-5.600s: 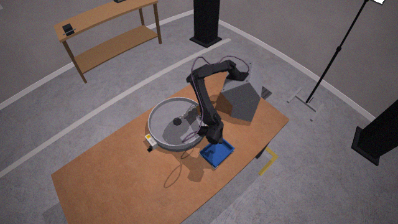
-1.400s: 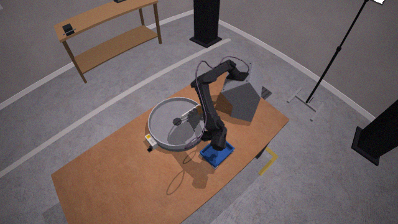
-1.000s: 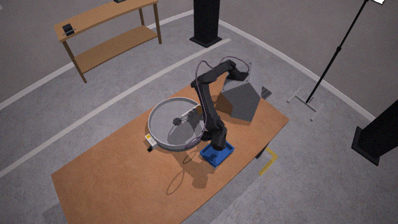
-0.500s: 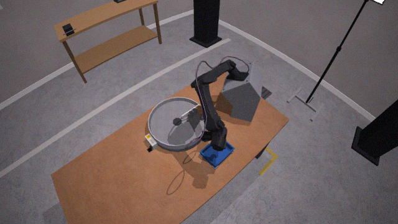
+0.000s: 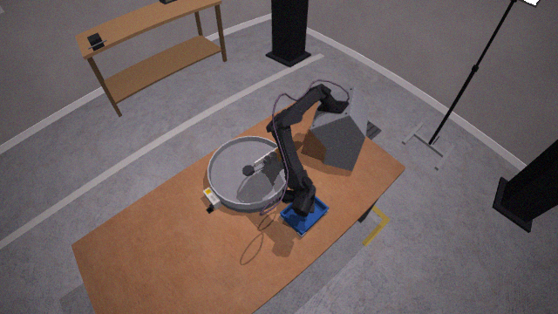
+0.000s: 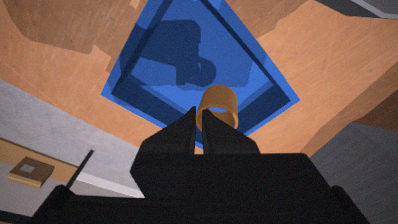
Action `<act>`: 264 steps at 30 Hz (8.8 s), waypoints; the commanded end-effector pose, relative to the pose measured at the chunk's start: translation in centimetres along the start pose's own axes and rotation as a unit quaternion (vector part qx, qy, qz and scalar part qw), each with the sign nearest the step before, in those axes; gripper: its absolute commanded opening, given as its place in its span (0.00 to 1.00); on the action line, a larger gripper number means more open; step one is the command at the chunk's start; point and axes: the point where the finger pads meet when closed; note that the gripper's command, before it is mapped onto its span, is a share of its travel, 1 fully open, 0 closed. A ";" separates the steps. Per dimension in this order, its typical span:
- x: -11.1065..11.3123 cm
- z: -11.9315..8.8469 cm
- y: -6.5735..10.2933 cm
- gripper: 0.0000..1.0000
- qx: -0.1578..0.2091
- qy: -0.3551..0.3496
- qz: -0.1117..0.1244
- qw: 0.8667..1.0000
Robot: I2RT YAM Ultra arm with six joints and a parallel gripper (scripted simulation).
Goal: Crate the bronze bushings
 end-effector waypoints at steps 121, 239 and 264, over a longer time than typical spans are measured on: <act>3.0 0.6 3.0 0.00 -0.022 -0.002 0.041 0.999; 2.3 -0.1 -2.6 0.00 -0.018 0.013 0.033 0.999; 2.5 0.0 -2.3 0.00 -0.019 0.003 0.036 0.999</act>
Point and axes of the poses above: the point where the finger pads meet when closed, its own y axis back along the fingers, its own x axis across the jaws, z = x × y, and after that the axes turned 3 degrees about y, right-handed
